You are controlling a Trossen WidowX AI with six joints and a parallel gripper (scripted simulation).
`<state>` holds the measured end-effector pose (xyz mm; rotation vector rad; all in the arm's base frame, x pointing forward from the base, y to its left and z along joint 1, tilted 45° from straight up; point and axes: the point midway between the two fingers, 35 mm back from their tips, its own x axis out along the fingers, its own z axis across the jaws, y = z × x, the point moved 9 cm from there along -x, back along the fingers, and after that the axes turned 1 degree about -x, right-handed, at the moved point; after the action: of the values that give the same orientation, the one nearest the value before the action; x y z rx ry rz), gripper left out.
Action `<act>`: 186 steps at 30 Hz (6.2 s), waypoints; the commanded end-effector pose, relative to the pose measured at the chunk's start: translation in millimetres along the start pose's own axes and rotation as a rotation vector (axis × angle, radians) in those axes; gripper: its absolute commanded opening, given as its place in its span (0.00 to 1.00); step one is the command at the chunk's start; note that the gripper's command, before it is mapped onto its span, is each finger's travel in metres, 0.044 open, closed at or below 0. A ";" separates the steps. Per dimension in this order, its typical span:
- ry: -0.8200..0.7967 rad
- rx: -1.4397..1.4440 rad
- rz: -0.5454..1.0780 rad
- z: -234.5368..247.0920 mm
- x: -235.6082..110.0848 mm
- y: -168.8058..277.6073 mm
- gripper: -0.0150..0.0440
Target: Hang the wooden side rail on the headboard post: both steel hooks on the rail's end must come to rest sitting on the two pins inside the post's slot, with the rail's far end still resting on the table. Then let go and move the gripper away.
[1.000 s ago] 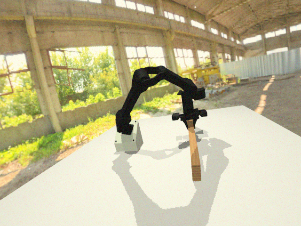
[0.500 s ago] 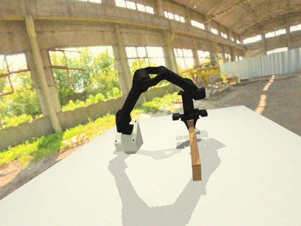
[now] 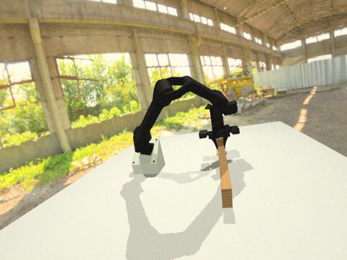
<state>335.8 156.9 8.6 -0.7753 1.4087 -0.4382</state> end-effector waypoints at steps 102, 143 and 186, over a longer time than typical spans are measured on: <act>-0.014 -0.004 0.005 0.4 -4.2 13.1 0.25; -0.014 -0.004 0.006 0.4 -5.0 16.8 0.25; -0.014 -0.004 0.006 1.0 -4.7 21.1 0.25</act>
<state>334.3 169.9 -3.0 -0.7749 1.4073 -0.4345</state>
